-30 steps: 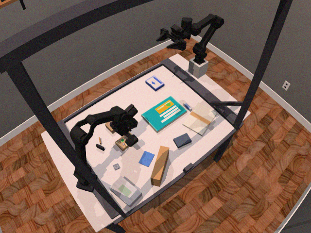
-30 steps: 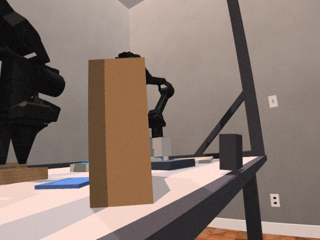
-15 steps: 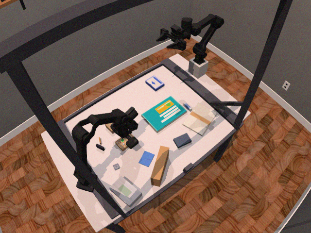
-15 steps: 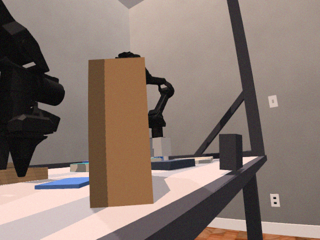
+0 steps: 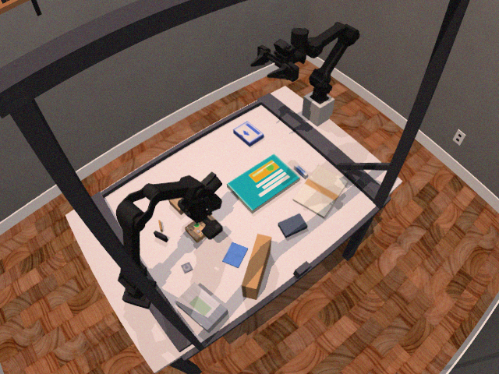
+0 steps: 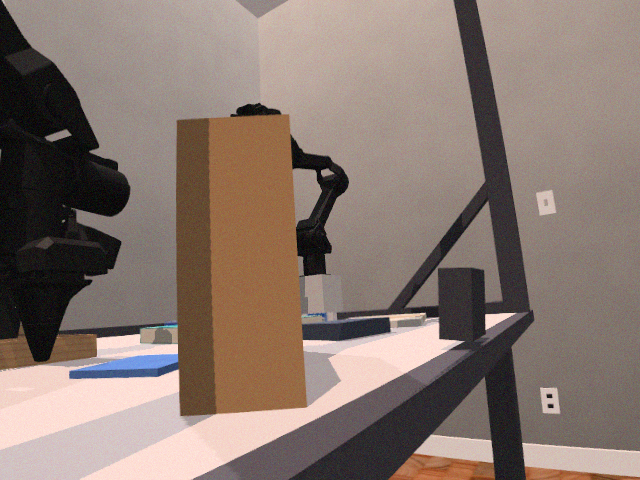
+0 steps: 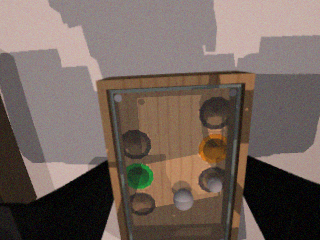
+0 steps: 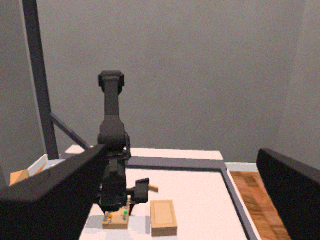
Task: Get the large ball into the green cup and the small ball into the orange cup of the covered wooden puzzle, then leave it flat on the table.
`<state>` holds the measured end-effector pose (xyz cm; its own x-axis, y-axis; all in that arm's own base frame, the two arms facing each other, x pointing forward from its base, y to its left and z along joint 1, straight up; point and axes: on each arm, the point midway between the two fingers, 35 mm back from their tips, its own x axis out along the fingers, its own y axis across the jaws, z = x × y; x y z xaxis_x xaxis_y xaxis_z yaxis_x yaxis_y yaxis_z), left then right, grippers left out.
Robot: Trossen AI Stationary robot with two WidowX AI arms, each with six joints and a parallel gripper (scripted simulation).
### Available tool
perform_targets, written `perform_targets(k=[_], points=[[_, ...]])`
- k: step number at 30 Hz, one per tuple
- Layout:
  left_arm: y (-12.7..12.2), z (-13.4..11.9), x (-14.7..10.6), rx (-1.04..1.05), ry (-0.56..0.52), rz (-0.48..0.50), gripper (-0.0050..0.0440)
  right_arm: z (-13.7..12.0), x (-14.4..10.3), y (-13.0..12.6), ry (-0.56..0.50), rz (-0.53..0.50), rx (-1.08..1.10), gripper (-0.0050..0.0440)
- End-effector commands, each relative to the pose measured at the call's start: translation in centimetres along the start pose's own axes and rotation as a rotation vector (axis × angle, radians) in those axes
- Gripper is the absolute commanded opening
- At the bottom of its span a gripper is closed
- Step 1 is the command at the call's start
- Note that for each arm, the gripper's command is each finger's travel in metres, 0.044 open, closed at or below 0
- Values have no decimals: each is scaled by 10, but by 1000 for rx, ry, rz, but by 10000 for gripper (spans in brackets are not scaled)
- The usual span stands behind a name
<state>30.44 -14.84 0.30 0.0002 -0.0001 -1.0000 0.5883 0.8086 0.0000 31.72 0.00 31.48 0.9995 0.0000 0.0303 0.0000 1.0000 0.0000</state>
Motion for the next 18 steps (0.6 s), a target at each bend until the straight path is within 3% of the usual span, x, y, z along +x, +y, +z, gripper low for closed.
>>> perform_targets(k=[1, 9, 18], points=[[-1, 1, -2, 7, -8, -1, 0, 8, -1, 0, -20, 0, 0, 400], [-1, 2, -3, 7, -11, 0, -1, 8, -1, 0, -20, 0, 0, 400], [0, 7, -25, 7, -38, 5, -5, 8, -1, 0, -20, 0, 0, 400]])
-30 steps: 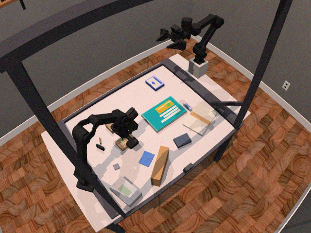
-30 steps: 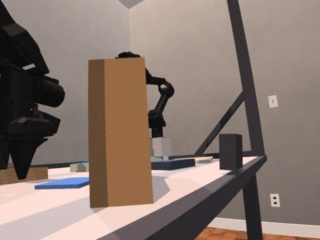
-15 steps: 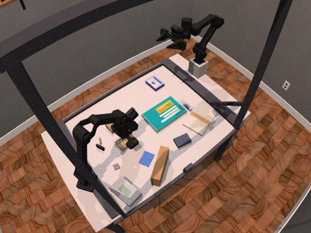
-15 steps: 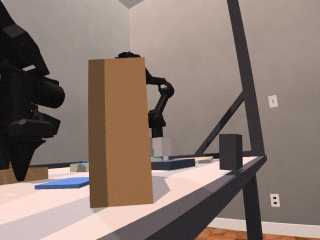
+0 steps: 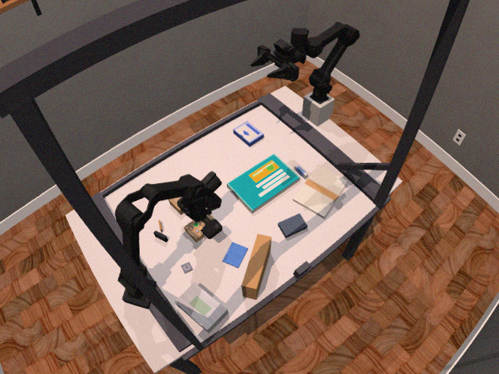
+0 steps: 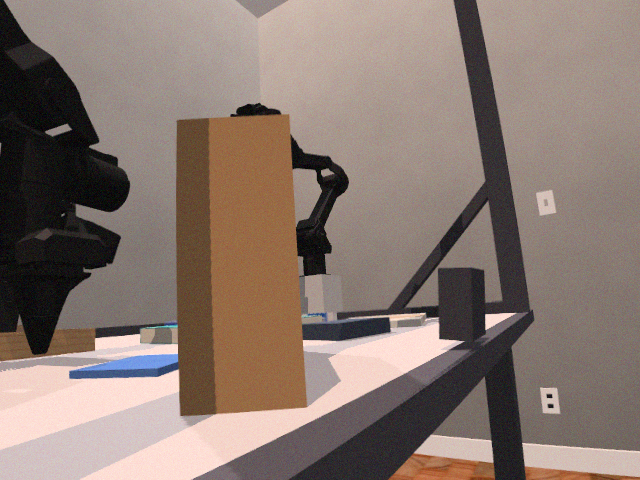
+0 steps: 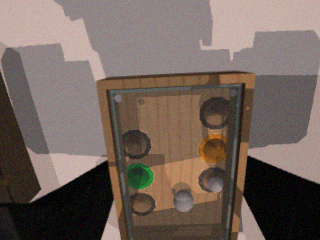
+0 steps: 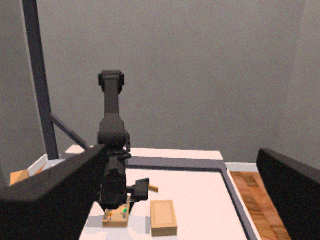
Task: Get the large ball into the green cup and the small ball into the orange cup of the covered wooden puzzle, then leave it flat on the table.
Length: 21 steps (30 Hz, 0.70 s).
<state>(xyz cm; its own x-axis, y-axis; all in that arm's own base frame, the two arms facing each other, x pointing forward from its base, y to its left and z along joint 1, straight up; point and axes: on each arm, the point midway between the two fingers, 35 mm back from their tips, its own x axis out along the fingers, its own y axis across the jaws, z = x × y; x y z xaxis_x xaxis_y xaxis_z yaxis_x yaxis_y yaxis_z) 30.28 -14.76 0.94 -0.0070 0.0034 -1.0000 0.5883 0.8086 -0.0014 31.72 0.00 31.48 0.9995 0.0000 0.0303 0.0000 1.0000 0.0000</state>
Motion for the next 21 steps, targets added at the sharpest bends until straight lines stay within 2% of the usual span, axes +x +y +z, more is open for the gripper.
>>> perform_targets(k=[1, 6, 21], points=[[0, 8, -20, 7, -46, 6, -13, 8, -1, 0, -20, 0, 0, 400], [0, 8, -29, 7, -46, 7, -50, 8, -1, 0, -20, 0, 0, 400], [0, 7, -50, 7, -44, 7, -50, 8, -1, 0, -20, 0, 0, 400]])
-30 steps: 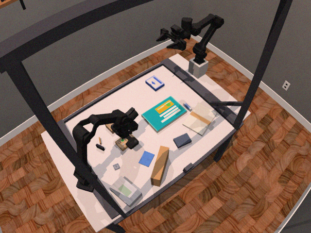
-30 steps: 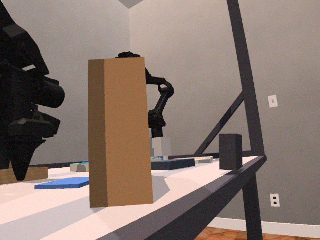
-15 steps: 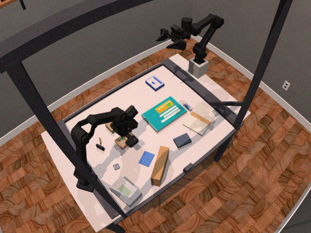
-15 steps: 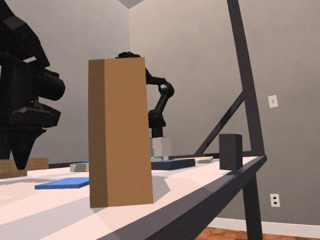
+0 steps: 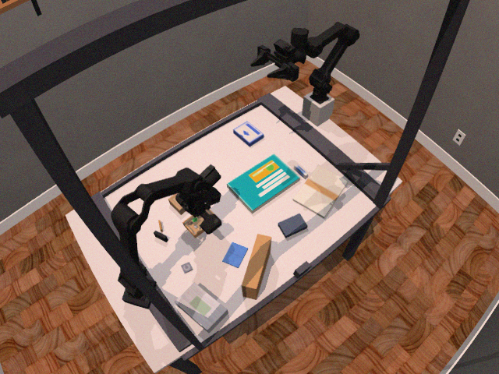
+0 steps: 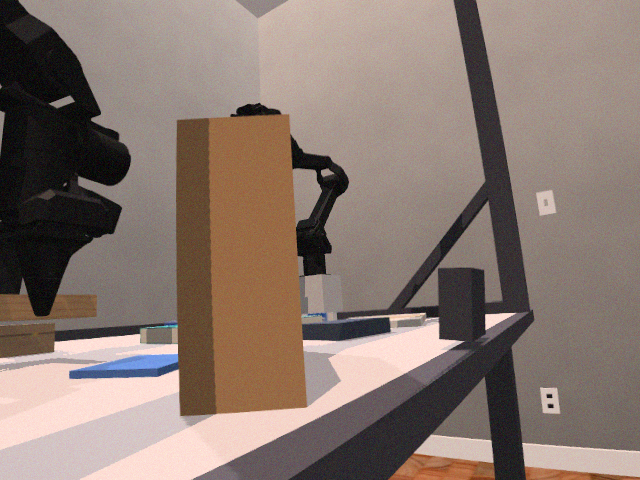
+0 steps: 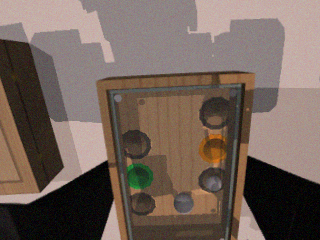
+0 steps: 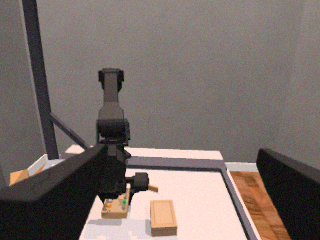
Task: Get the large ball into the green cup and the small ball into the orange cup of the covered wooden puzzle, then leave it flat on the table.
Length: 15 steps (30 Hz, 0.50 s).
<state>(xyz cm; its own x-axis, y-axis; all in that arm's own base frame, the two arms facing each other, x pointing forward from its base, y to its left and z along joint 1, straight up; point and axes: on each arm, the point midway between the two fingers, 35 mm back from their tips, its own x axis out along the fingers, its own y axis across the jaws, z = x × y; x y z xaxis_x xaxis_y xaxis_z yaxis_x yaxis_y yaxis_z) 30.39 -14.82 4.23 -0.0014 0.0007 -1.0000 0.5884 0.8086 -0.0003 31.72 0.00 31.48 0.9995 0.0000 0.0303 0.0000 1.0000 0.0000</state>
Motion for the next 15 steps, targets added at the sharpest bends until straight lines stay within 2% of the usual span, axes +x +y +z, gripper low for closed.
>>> perform_targets(k=[1, 14, 15], points=[[0, 6, -19, 7, -37, 6, -50, 8, -1, 0, -20, 0, 0, 400], [0, 5, -32, 6, -36, 6, -50, 8, -1, 0, -20, 0, 0, 400], [1, 7, -38, 5, -44, 11, -50, 8, -1, 0, -20, 0, 0, 400]])
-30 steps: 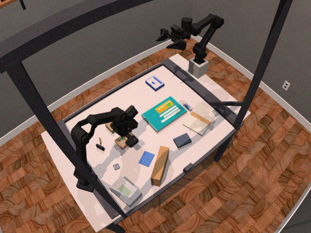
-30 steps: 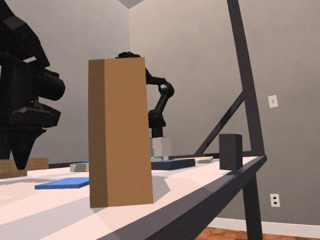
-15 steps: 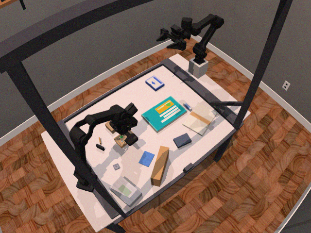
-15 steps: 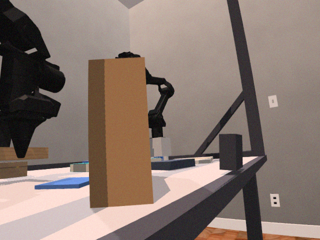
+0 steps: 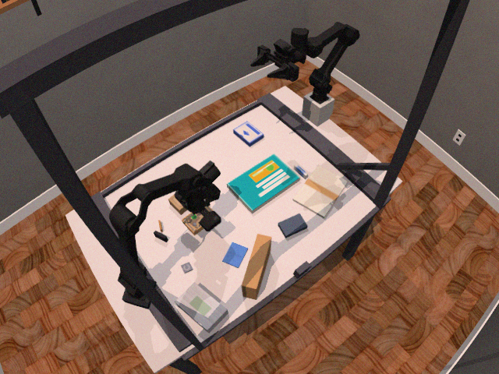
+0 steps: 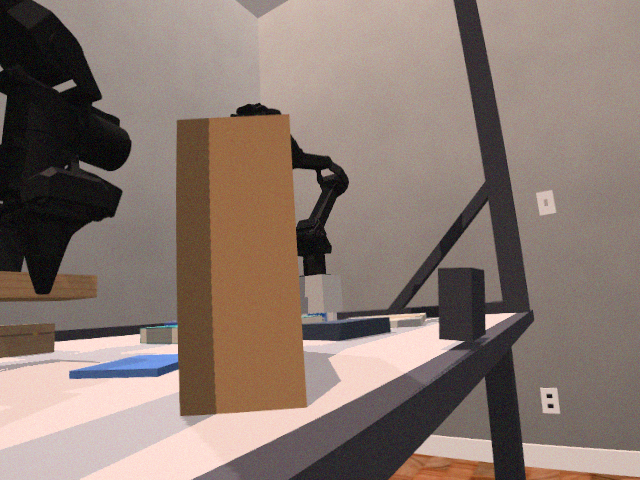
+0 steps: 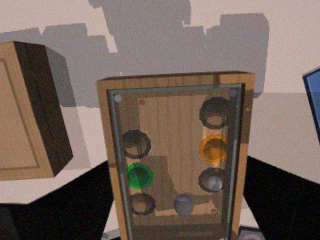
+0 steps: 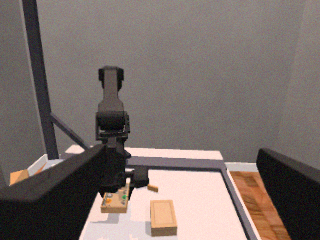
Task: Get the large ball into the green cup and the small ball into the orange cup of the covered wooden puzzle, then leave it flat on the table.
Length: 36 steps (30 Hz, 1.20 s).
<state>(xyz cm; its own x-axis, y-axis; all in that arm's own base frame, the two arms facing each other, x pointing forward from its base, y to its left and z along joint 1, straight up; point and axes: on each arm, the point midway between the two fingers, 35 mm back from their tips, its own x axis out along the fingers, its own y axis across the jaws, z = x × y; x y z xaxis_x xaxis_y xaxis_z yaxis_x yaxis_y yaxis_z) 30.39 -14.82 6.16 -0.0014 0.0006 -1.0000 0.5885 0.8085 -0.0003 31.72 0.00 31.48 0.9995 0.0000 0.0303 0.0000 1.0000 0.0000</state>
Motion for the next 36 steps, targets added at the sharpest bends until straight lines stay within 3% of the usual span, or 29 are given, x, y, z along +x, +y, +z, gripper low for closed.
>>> perform_targets(k=[1, 13, 21, 36], points=[[0, 1, -7, 6, -2, 1, -50, 8, -1, 0, -20, 0, 0, 400], [1, 4, -23, 4, -35, 8, -50, 8, -1, 0, -20, 0, 0, 400], [0, 5, -16, 0, 32, 6, -50, 8, -1, 0, -20, 0, 0, 400], [1, 0, -19, 2, -26, 2, -50, 8, -1, 0, -20, 0, 0, 400]])
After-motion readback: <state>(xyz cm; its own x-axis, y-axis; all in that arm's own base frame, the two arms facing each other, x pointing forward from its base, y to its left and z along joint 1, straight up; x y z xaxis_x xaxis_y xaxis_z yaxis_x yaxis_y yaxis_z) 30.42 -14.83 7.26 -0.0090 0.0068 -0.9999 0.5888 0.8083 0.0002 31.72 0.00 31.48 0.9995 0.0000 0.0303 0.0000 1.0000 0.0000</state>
